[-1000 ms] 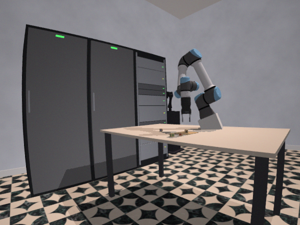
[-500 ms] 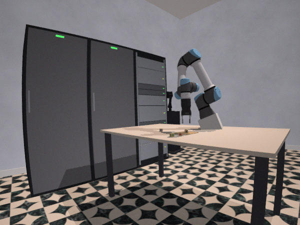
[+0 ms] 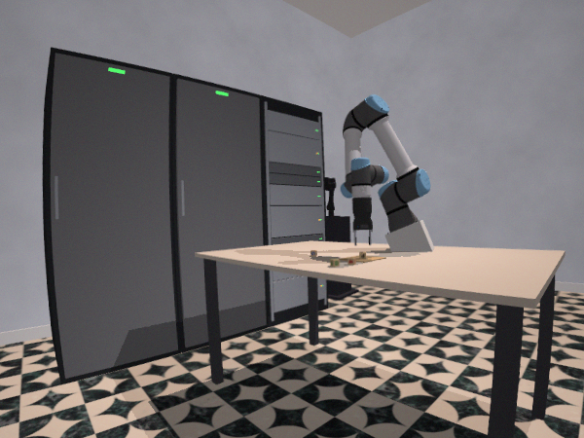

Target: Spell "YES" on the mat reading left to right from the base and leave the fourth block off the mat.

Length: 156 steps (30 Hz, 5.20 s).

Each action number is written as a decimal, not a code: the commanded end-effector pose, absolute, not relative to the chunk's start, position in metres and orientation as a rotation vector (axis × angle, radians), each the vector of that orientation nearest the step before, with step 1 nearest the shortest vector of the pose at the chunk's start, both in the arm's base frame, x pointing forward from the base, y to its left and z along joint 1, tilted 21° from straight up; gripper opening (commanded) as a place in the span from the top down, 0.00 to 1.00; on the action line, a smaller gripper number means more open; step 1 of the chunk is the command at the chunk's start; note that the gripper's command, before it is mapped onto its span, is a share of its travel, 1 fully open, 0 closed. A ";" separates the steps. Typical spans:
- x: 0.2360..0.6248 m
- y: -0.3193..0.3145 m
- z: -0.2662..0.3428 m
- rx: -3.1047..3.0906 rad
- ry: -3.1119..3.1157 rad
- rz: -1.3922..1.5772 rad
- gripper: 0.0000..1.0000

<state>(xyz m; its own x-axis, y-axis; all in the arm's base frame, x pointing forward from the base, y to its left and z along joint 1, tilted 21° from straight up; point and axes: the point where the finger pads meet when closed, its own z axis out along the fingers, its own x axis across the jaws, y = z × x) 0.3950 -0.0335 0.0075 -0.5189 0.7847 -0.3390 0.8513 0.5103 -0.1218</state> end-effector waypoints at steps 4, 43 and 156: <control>0.395 -0.038 -0.003 1.388 2.513 -0.400 0.00; 0.398 -0.041 -0.011 1.386 2.511 -0.398 0.00; 0.399 -0.052 -0.042 1.386 2.511 -0.398 0.00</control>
